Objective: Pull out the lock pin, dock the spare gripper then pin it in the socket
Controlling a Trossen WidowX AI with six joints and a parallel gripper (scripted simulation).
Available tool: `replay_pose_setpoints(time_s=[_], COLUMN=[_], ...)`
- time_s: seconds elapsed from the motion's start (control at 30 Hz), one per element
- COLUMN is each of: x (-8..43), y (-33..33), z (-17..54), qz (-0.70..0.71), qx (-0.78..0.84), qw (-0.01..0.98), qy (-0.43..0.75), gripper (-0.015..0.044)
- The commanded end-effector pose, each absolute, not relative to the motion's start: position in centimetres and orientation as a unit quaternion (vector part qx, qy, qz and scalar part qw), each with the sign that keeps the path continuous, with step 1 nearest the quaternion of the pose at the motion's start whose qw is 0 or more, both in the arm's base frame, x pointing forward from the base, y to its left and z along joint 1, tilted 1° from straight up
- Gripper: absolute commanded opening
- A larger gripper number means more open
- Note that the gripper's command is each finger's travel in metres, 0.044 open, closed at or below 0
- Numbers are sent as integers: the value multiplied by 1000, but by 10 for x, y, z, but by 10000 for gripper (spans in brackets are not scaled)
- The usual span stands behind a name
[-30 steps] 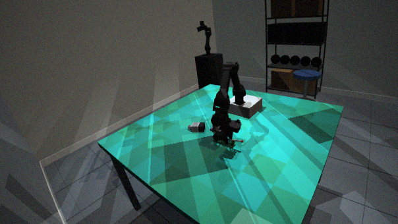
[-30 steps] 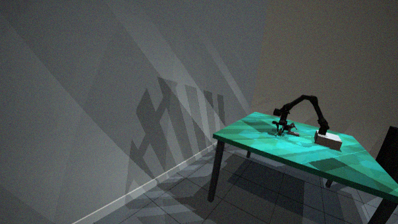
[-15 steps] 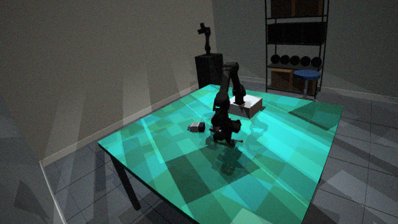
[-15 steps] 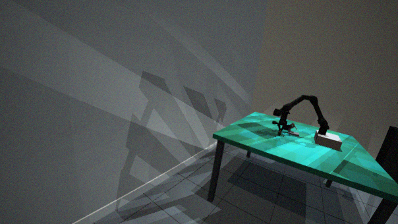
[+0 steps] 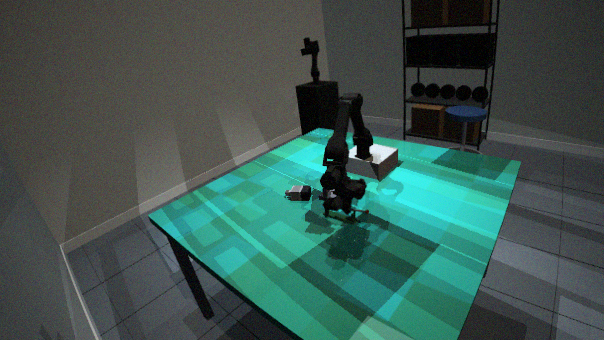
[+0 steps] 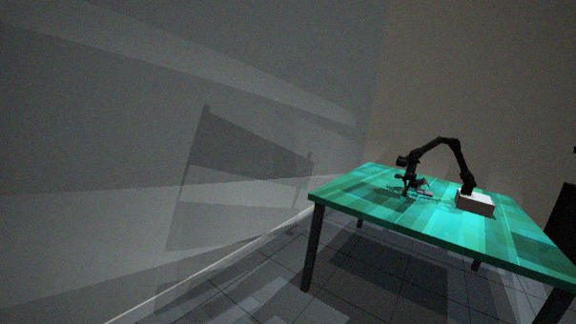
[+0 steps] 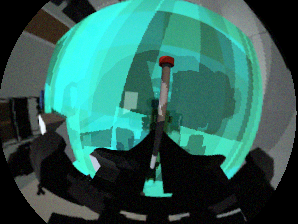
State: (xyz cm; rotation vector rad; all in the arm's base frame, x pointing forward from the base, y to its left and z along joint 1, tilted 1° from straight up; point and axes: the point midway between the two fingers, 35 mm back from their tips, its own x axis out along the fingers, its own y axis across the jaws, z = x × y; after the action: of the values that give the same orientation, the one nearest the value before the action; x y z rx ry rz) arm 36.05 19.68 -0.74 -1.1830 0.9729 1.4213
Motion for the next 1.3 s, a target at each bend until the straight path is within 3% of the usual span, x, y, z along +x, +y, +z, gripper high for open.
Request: replay_pose_setpoints(time_s=[0.0, 0.53, 1.27], x=[361, 358, 372], y=[197, 193, 138], z=[1, 8, 26], qz=[588, 589, 585], qx=[-490, -488, -486], qw=[503, 499, 502], qy=[402, 407, 412], gripper=[0, 0, 0])
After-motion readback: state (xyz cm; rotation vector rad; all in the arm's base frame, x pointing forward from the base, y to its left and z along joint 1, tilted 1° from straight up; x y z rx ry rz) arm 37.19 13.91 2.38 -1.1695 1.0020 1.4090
